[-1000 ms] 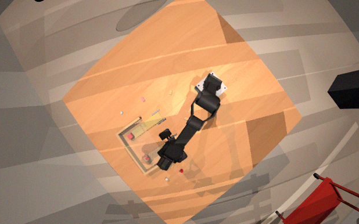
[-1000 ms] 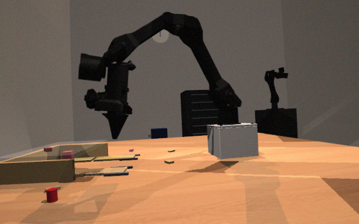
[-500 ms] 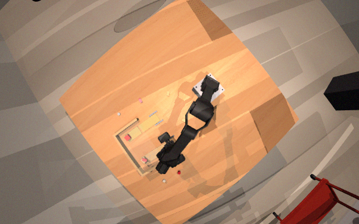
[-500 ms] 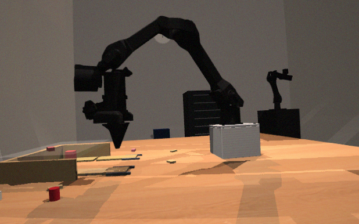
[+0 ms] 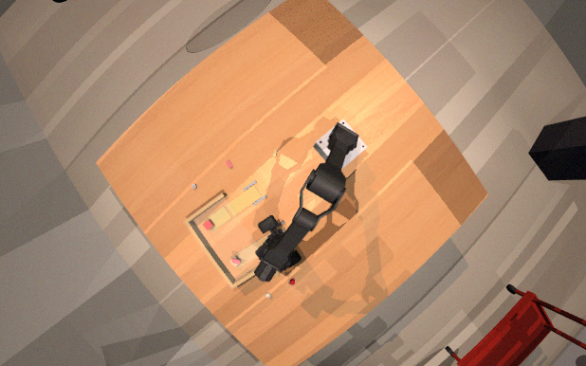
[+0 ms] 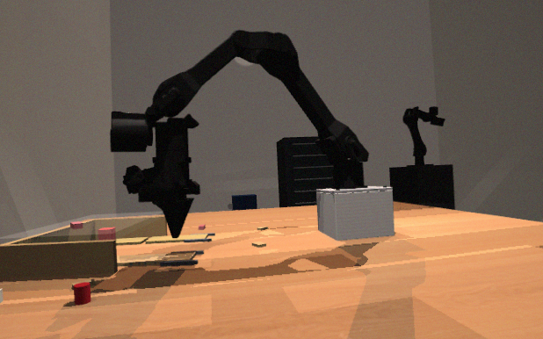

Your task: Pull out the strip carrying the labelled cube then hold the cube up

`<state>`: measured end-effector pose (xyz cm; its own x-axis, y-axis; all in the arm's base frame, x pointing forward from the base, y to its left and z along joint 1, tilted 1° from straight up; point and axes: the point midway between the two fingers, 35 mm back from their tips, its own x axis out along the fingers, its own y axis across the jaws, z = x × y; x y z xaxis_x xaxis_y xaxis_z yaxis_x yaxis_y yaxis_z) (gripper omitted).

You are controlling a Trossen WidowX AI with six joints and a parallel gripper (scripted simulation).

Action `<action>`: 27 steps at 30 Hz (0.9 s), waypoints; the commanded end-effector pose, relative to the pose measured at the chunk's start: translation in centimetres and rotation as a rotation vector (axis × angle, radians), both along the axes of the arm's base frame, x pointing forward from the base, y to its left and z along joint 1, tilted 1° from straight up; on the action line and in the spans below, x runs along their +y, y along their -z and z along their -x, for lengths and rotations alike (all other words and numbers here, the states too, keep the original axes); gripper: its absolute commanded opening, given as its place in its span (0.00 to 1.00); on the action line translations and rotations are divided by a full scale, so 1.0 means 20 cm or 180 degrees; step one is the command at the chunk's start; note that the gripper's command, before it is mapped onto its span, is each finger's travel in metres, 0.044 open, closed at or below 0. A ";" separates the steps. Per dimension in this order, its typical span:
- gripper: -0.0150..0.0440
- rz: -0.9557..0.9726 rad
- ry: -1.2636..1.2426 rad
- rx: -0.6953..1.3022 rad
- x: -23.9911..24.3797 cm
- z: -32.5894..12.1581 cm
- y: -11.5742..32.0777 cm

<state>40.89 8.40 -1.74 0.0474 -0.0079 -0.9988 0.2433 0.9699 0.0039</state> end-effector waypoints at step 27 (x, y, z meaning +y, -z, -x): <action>0.25 0.0002 0.0003 0.0026 -0.01 0.00 0.17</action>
<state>40.94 8.12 -5.09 0.0416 -0.0094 -0.9991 0.2498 0.9683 0.0013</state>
